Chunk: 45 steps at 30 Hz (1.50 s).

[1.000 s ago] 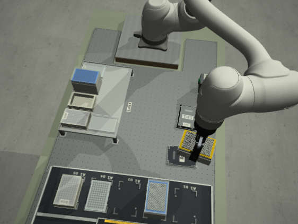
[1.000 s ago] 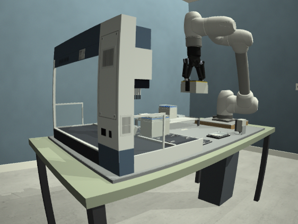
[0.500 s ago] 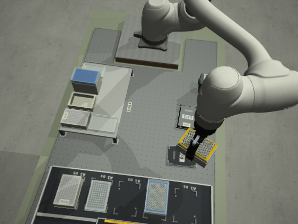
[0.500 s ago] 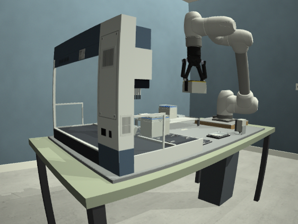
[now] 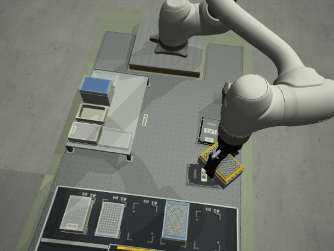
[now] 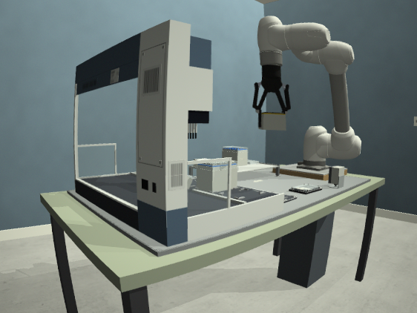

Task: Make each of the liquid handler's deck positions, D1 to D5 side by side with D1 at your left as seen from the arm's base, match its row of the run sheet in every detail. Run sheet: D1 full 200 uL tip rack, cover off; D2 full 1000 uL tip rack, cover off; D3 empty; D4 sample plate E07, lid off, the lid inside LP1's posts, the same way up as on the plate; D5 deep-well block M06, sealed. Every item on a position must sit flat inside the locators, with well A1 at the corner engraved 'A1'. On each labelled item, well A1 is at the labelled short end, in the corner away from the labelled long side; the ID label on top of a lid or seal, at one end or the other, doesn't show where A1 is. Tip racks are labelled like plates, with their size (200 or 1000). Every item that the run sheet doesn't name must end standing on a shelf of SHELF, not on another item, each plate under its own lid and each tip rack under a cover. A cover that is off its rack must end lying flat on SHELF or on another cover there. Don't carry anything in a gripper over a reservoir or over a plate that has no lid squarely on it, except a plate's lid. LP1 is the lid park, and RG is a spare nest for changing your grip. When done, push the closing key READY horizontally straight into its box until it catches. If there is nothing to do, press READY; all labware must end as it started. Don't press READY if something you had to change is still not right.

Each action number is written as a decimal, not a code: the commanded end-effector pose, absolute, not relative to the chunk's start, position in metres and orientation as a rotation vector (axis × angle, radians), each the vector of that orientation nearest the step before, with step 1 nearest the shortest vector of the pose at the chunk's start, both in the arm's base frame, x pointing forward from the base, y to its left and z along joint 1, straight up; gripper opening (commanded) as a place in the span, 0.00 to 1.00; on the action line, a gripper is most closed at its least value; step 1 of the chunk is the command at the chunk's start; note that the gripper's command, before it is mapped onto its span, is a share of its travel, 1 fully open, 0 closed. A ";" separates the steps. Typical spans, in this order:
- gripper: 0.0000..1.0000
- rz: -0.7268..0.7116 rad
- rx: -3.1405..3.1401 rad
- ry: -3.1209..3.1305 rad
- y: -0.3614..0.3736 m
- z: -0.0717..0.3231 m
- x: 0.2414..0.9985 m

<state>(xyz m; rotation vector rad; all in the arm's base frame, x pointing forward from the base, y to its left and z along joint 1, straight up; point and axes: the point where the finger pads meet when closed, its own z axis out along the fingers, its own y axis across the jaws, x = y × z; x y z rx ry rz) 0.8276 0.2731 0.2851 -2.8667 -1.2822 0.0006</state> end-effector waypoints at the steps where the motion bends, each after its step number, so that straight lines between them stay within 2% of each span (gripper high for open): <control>1: 0.10 -0.002 -2.905 -1.194 0.273 0.286 0.828; 45: 0.10 -0.001 -3.140 -0.055 0.273 0.286 0.828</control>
